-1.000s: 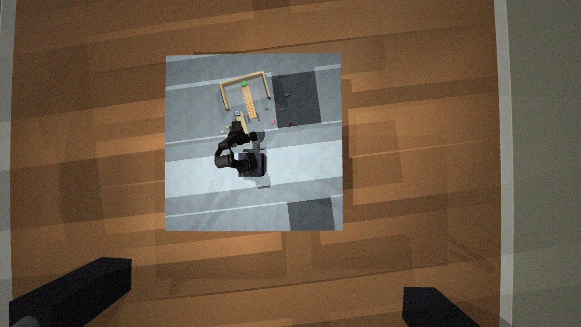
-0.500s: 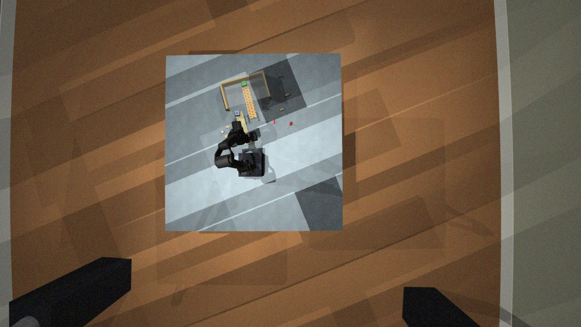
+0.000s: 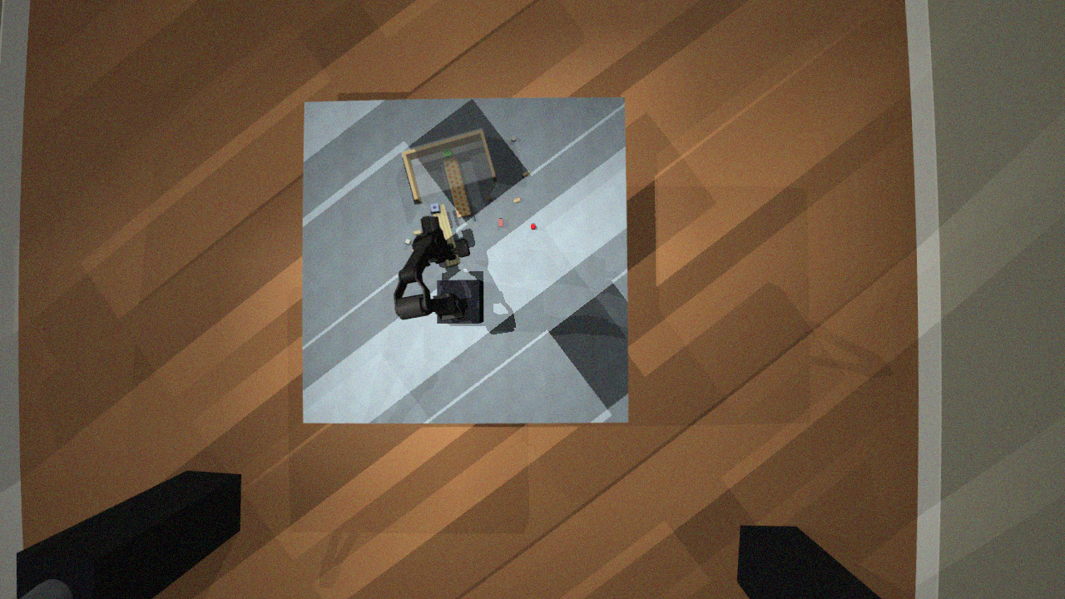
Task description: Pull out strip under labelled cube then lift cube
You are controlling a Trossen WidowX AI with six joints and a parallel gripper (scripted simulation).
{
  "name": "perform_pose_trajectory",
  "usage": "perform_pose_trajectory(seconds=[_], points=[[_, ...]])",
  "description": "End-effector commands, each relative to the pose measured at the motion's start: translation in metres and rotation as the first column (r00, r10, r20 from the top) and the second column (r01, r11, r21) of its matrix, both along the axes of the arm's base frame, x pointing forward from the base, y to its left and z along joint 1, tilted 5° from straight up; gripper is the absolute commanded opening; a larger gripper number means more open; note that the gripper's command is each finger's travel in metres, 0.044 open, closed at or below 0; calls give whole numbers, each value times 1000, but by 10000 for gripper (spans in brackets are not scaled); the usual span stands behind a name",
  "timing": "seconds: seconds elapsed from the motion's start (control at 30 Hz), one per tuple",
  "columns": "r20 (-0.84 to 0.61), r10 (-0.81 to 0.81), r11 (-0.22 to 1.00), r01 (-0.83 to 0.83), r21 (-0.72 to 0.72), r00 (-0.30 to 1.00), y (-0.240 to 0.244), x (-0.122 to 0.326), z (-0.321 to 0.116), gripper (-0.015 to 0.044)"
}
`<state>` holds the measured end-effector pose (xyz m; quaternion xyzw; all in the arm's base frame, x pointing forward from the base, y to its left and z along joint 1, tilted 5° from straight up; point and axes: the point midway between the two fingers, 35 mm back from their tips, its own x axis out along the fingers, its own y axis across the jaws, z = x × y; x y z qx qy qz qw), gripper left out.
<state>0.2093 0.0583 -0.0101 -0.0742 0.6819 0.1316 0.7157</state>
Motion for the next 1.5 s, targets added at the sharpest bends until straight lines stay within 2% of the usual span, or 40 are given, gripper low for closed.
perform_pose_trajectory(seconds=[0.0,0.43,1.47], points=[[-13,-111,994,111,0,994,5,13,3,105],[-12,-146,989,146,3,989,20,60,12,440],[-2,-146,989,146,8,989,58,174,37,440]])
